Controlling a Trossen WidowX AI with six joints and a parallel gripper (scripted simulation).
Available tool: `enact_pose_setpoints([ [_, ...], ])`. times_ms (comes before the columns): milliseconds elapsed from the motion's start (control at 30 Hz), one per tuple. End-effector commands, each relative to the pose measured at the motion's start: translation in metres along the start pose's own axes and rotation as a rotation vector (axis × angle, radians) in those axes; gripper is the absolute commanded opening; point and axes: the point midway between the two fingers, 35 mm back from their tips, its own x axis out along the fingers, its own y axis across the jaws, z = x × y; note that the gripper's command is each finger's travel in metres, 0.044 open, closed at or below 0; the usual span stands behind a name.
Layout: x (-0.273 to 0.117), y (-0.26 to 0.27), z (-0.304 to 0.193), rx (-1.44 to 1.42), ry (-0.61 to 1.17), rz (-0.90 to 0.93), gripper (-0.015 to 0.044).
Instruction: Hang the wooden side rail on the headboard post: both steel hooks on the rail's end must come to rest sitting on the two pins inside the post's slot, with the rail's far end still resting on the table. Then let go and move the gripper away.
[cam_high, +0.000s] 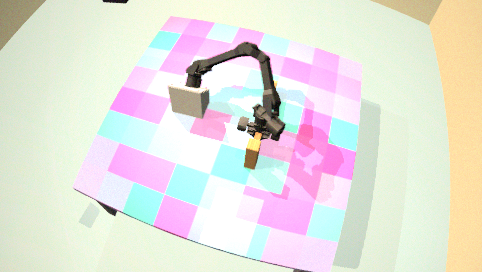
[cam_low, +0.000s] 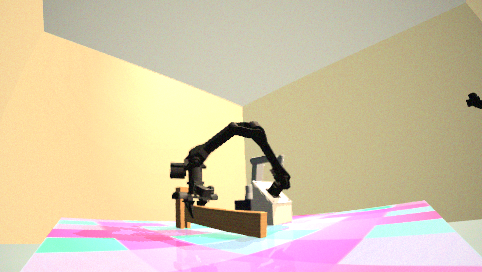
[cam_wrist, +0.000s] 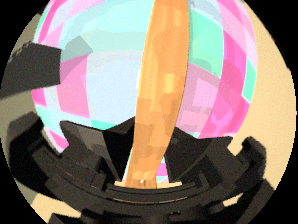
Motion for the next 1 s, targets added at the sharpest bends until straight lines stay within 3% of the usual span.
enact_pose_setpoints([
  [0, -0.0037, -0.0018, -0.0032, 0.0, 0.004, -0.009, 0.0],
  [967, -0.0038, -0.0018, -0.0062, 0.0, 0.004, -0.009, 0.0],
])
